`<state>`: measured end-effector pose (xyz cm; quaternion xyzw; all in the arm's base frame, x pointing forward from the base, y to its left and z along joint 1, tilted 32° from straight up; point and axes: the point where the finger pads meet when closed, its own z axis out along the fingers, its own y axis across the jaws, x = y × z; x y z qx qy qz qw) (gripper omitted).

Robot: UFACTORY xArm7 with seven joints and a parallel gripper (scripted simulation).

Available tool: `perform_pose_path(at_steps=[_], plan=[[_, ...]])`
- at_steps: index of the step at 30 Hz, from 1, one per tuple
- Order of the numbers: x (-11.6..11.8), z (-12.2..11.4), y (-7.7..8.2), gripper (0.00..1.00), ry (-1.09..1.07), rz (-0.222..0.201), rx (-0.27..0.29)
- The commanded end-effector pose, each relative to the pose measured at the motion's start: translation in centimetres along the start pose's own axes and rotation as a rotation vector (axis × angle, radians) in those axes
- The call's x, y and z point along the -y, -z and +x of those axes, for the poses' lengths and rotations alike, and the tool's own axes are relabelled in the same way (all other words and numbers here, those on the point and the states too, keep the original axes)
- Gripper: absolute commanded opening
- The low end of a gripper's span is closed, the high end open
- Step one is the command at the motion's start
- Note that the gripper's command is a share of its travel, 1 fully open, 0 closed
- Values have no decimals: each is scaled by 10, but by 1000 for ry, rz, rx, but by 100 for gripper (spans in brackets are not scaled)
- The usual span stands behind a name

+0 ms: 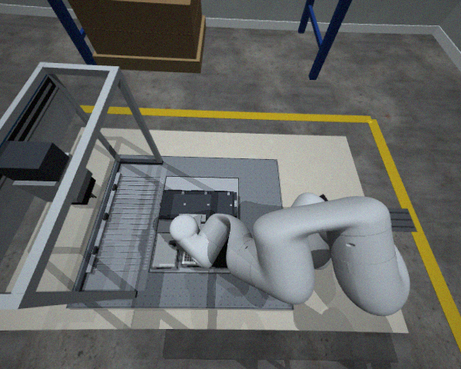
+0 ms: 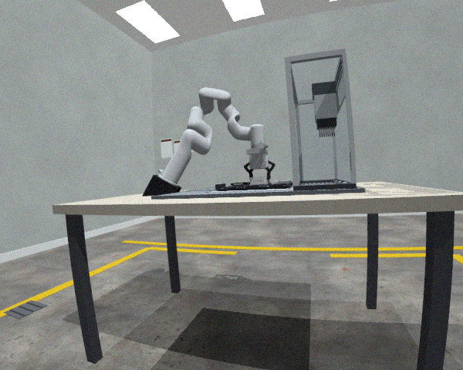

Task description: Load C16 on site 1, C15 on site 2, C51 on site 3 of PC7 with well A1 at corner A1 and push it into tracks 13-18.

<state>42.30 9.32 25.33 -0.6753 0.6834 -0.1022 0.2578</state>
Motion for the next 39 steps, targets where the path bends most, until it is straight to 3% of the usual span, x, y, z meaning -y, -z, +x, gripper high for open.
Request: perform_pose_path(at_steps=[1,39], plan=[[1,0,1,0,0,3,0],[1,0,20,0,0,3,0]])
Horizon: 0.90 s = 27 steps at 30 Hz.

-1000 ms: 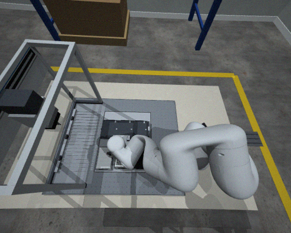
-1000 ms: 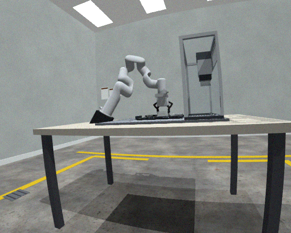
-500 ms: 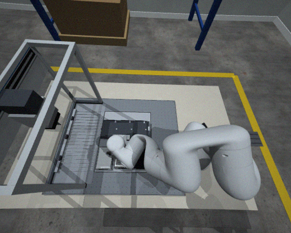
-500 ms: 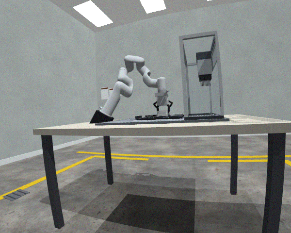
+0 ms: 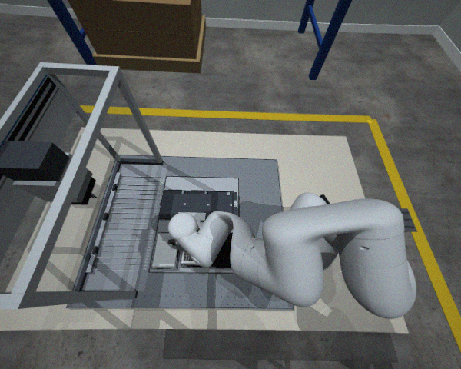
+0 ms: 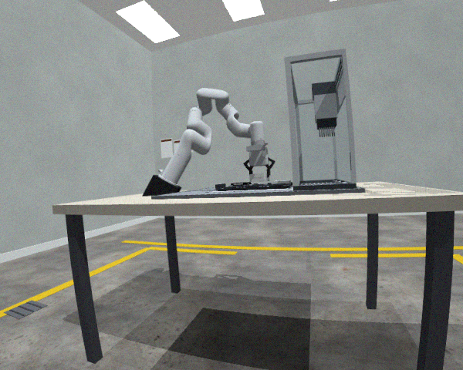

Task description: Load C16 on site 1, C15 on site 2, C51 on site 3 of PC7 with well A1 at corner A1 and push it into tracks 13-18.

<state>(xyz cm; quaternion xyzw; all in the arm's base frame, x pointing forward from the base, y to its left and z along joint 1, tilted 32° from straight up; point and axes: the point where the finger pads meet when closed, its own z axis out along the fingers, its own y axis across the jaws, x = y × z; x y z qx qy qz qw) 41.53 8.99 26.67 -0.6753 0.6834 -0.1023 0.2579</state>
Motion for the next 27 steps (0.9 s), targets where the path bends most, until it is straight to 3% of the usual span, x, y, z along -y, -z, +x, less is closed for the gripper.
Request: perform_pose_path(at_steps=[1,10,27], plan=[[1,0,5,0,0,3,0],[1,0,5,0,0,3,0],[1,0,30,0,0,3,0]])
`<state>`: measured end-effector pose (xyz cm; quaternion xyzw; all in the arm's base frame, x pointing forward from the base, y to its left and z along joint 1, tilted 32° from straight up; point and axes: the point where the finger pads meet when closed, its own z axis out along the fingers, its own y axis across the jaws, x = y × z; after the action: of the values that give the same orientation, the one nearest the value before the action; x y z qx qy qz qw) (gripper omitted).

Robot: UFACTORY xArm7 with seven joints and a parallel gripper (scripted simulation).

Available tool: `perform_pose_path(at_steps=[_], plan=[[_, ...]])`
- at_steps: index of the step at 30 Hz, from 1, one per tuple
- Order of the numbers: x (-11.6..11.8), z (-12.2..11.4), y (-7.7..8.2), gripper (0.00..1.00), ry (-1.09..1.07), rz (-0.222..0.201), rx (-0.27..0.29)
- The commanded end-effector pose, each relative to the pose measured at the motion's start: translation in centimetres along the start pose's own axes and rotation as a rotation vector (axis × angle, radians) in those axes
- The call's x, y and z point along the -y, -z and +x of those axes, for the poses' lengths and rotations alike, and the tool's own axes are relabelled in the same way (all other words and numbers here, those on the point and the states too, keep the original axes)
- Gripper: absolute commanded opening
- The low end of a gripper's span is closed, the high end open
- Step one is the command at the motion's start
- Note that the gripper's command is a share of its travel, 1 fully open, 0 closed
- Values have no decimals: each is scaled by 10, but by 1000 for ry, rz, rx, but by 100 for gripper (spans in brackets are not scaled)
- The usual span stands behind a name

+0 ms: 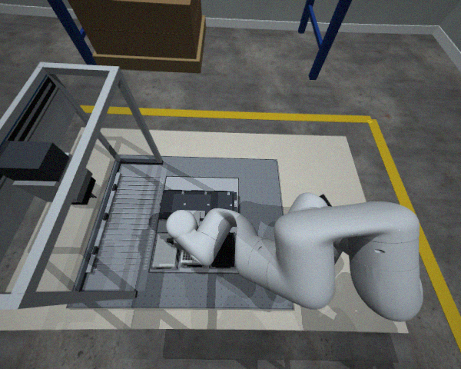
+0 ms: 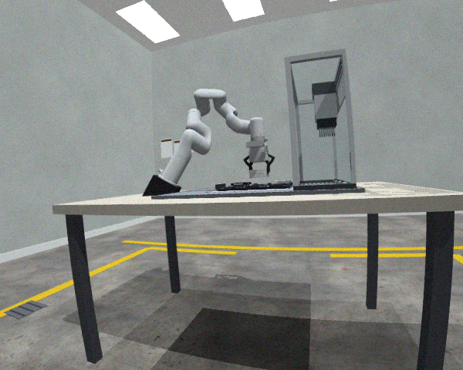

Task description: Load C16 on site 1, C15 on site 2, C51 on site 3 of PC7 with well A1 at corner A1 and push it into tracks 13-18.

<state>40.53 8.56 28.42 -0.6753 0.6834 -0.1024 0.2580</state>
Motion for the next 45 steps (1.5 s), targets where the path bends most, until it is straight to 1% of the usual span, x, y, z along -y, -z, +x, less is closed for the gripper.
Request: perform_pose_path(at_steps=[1,7,9,24,26,41,43,45], plan=[[1,0,11,0,0,3,0],[1,0,21,0,0,3,0],[1,0,21,0,0,3,0],[1,0,46,0,0,3,0],[1,0,46,0,0,3,0],[1,0,72,0,0,3,0],[1,0,72,0,0,3,0],[1,0,75,0,0,3,0]])
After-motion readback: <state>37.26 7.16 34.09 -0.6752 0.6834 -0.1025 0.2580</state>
